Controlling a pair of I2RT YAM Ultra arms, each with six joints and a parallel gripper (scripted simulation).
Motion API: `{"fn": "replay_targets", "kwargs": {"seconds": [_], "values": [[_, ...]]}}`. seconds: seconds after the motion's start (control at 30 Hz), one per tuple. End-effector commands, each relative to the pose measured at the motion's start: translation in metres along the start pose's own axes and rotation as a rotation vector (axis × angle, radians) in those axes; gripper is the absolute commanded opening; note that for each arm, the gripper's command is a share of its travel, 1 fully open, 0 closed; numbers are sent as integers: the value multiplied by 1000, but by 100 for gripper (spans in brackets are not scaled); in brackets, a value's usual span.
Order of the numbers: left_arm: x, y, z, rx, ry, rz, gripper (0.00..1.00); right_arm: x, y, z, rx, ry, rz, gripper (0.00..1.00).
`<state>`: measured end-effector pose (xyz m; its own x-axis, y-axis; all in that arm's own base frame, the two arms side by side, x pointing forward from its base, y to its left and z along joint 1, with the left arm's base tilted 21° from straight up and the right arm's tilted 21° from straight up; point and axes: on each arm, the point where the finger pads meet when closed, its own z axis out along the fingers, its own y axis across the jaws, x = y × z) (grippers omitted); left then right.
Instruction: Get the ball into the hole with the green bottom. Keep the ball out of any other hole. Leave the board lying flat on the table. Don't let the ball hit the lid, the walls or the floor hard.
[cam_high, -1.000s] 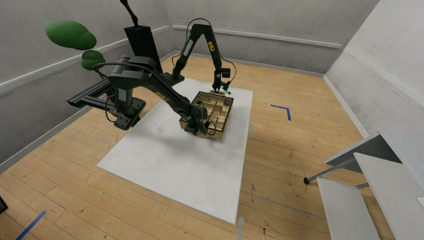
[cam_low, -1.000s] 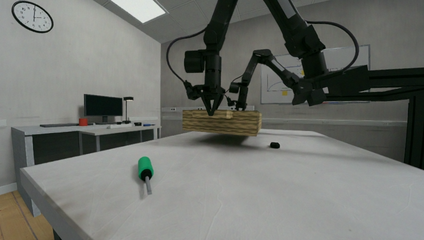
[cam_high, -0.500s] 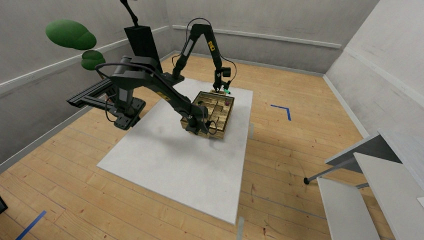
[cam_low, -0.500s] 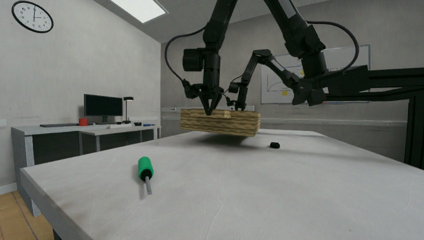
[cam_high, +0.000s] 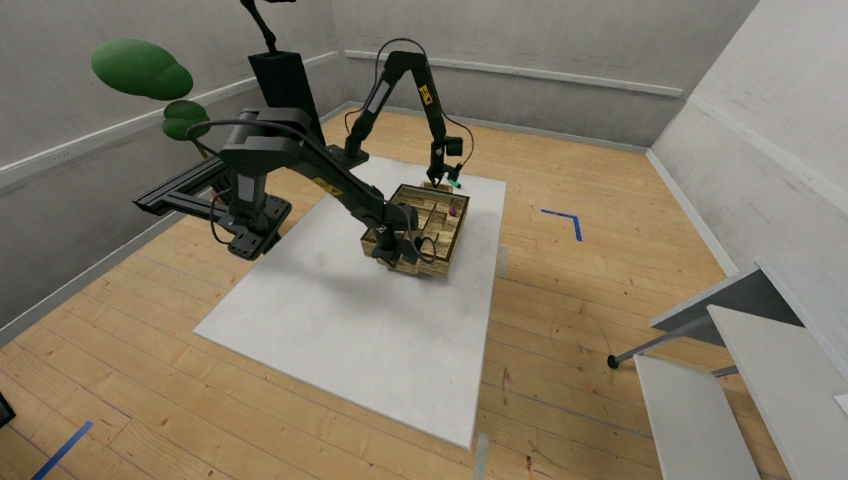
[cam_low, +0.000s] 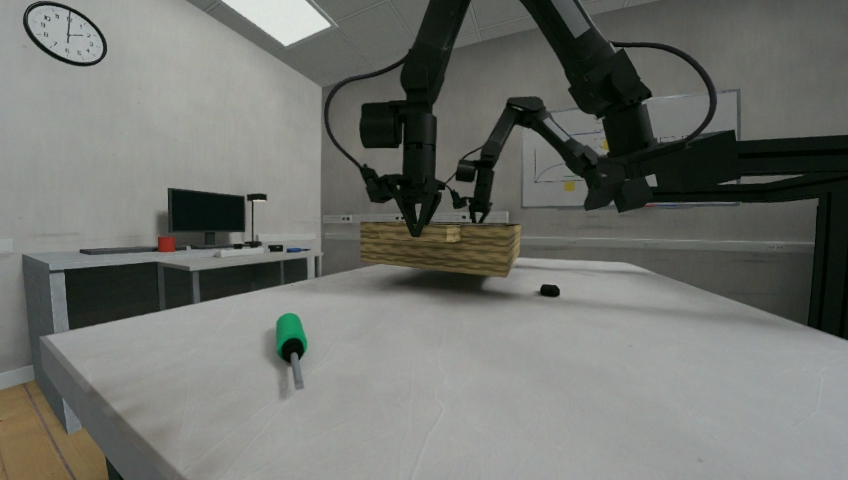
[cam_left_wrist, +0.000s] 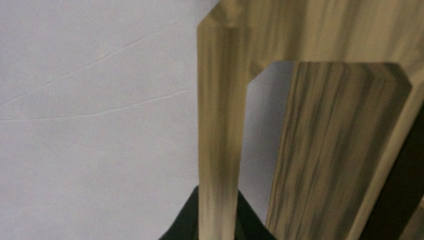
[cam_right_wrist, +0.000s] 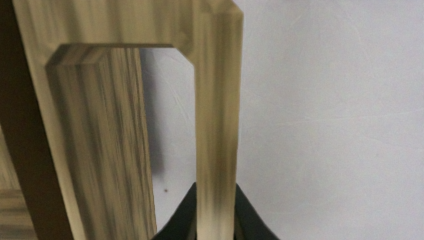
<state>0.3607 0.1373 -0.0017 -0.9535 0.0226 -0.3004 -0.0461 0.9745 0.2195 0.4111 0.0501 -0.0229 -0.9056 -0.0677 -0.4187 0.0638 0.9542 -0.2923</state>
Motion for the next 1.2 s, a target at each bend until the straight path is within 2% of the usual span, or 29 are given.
{"fn": "replay_targets", "kwargs": {"seconds": [0.0,0.03,0.07,0.17,0.33,0.37,0.5,0.53,0.57,0.6,0.63,0.67,0.7,0.77,0.8,0.87,0.97,1.07,1.1,1.13,1.17], "values": [[-34,-6,-22,34,-95,29,0,-39,4,-34,10,-100,15,0],[-44,-2,-25,0,-155,2,0,-52,8,-33,-25,-174,11,0],[-24,-8,-17,8,-113,6,0,-39,8,-26,-24,-151,-1,0],[-24,-9,-19,5,-117,7,0,-29,9,-23,-43,-131,-6,0],[-25,-4,-24,-31,-124,0,0,-36,9,-22,-66,-157,4,0],[-34,-5,-26,-6,-142,20,0,-41,3,-26,-26,-155,13,0],[-39,-3,-29,-12,-153,22,0,-47,5,-29,-32,-169,15,0],[-35,-6,-24,11,-138,29,0,-30,1,-25,-1,-108,17,0],[-29,-9,-24,35,-94,36,0,-30,0,-31,15,-88,16,0],[-34,3,-22,14,-135,12,0,-35,2,-30,7,-122,21,0],[-38,-1,-25,-3,-147,20,0,-44,6,-29,-22,-159,14,0],[-40,-2,-25,4,-149,24,0,-45,5,-30,-13,-152,14,0],[-36,-4,-24,19,-126,28,0,-37,3,-31,2,-116,22,0],[-36,-4,-20,13,-132,27,0,-38,5,-30,-5,-130,5,0],[-18,-5,-8,34,-55,22,0,-35,4,-31,1,-106,17,0],[-32,-1,-15,20,-109,20,0,-35,5,-31,3,-109,11,0],[-26,-3,-21,9,-76,4,0,-41,13,-30,-46,-121,0,0],[-33,-4,-23,10,-104,14,0,-46,8,-30,-19,-139,11,0],[-25,-5,-19,26,-62,20,0,-31,4,-26,1,-73,6,0],[-24,-5,-22,18,-44,7,0,-29,10,-27,-30,-54,-3,0],[-22,1,-24,-26,-26,-1,0,-24,16,-13,-50,-30,-28,0]]}}
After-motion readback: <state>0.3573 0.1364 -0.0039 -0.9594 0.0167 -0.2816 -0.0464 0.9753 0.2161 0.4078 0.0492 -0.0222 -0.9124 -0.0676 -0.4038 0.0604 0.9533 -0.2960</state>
